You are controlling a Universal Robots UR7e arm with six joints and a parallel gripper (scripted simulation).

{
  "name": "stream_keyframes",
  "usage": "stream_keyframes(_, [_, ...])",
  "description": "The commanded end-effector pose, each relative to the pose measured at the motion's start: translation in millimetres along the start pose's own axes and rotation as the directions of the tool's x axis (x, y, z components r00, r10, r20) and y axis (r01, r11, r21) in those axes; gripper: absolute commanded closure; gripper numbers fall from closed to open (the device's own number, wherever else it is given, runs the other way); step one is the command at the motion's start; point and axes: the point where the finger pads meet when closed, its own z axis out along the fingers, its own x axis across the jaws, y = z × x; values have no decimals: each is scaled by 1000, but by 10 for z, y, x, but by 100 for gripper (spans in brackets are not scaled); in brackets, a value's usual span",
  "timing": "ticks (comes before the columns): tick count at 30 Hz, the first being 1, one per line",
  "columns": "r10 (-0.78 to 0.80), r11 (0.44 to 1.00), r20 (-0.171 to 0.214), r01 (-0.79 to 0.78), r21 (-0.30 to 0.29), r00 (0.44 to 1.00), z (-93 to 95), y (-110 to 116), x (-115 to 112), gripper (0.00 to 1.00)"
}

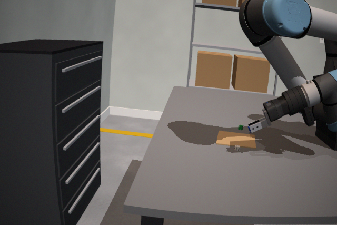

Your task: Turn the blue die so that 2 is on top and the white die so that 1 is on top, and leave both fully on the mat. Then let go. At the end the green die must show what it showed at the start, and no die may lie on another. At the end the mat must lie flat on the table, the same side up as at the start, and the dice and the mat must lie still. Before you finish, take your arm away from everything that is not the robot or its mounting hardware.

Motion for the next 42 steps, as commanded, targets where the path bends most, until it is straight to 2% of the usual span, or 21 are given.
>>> stream_keyframes(1, [1, 1000, 0, -1, -3, 1000, 6, -8, 1, 66])
stream_keyframes(8, [1, 1000, 0, -1, -3, 1000, 47, -85, 1, 66])
stream_keyframes(18, [1, 1000, 0, -1, -3, 1000, 221, -410, 1, 66])
stream_keyframes(28, [1, 1000, 0, -1, -3, 1000, 336, -624, 1, 66])
stream_keyframes(42, [1, 1000, 0, -1, -3, 1000, 363, -674, 1, 66])
